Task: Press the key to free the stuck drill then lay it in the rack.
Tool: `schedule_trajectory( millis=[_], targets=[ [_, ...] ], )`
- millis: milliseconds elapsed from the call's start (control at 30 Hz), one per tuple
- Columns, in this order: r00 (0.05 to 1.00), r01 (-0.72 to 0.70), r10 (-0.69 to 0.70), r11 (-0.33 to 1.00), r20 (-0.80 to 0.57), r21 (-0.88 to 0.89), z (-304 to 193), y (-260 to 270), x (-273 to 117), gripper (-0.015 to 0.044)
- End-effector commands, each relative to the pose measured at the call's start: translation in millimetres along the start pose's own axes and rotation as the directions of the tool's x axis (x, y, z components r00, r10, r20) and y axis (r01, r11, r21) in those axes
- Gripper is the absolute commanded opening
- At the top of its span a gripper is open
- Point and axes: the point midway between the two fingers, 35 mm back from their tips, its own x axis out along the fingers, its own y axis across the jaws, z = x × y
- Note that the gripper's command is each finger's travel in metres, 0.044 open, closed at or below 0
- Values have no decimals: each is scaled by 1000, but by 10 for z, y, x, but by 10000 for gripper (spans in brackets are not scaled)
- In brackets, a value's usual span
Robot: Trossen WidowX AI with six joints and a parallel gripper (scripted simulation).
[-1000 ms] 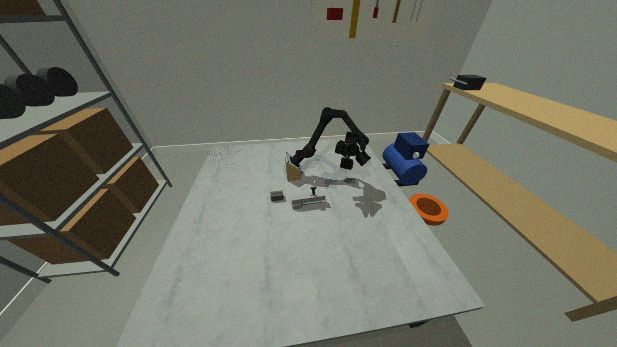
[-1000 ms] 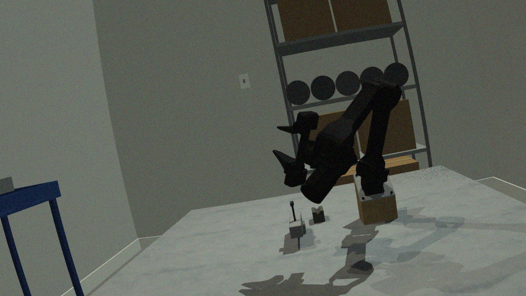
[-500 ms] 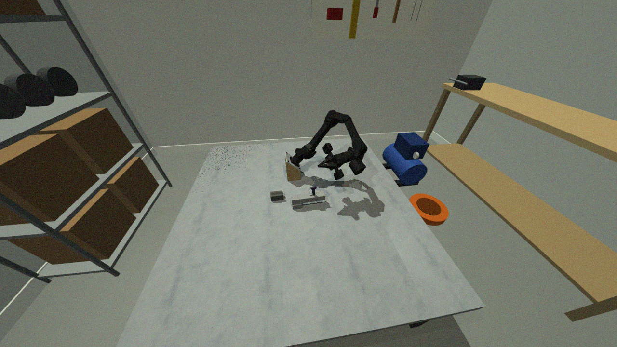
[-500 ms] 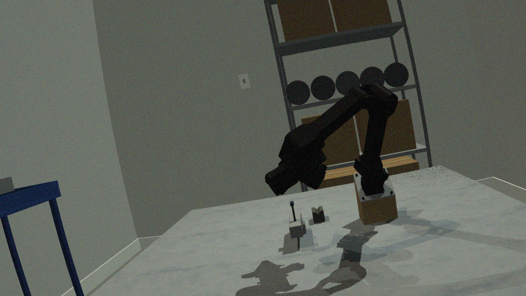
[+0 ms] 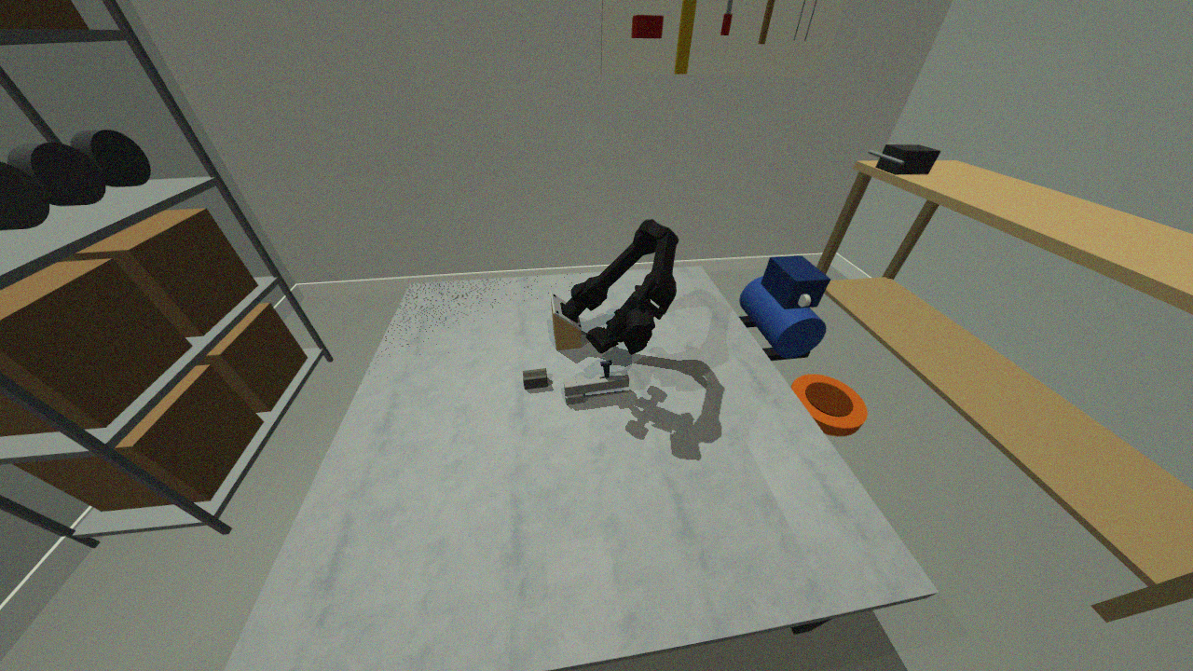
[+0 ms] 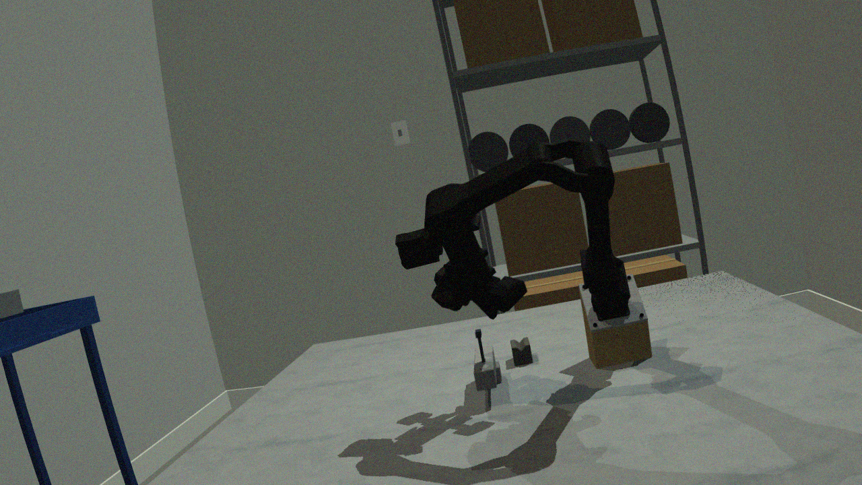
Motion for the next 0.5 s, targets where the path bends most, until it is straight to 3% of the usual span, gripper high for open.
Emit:
schedule_trajectory(
  millis=[0,467],
  targets=[
    [876,-450,243,724,417,523,181,-199,-14,0],
    [878,-444,239,729,414,521,187,-191,7,0]
  ],
)
